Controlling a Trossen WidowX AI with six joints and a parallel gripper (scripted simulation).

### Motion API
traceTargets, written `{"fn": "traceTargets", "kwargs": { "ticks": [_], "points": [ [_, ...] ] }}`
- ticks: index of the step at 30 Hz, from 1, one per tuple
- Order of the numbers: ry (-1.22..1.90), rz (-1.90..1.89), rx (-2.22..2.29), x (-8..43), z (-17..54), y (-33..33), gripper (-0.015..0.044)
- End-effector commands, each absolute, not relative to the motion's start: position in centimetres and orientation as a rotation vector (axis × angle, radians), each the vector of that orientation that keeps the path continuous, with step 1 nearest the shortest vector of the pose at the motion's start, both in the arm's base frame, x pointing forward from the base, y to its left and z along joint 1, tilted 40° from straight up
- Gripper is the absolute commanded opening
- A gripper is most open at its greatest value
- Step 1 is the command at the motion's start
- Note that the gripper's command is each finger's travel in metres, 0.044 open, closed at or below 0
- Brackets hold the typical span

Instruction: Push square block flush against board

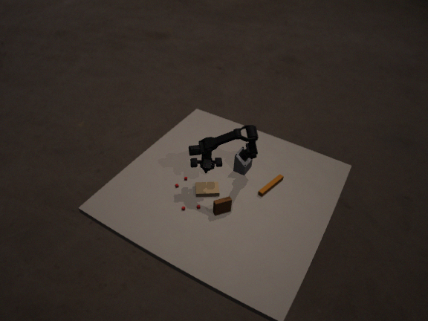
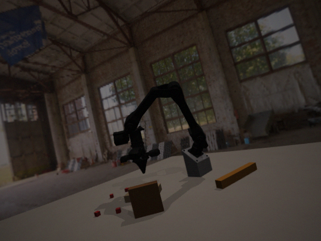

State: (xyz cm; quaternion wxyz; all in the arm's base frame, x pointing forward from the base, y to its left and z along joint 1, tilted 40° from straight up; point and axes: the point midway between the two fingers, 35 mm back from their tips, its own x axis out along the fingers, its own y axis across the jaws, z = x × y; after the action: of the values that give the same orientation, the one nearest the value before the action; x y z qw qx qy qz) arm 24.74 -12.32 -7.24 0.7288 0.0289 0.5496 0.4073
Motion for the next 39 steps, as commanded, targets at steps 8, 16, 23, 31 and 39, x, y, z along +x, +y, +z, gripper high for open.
{"fn": "traceTargets", "kwargs": {
  "ticks": [8,16,23,31,39],
  "points": [
    [1.216,0.904,0.065,23.1,-8.0,-12.8,0.0000],
    [1.213,0.899,0.064,22.8,-7.4,-13.9,0.0000],
    [1.217,0.904,0.064,22.6,-4.4,-16.3,0.0000],
    [1.217,0.904,0.064,22.6,-4.4,-16.3,0.0000],
    [1.217,0.904,0.064,22.6,-4.4,-16.3,0.0000]
  ]
}}
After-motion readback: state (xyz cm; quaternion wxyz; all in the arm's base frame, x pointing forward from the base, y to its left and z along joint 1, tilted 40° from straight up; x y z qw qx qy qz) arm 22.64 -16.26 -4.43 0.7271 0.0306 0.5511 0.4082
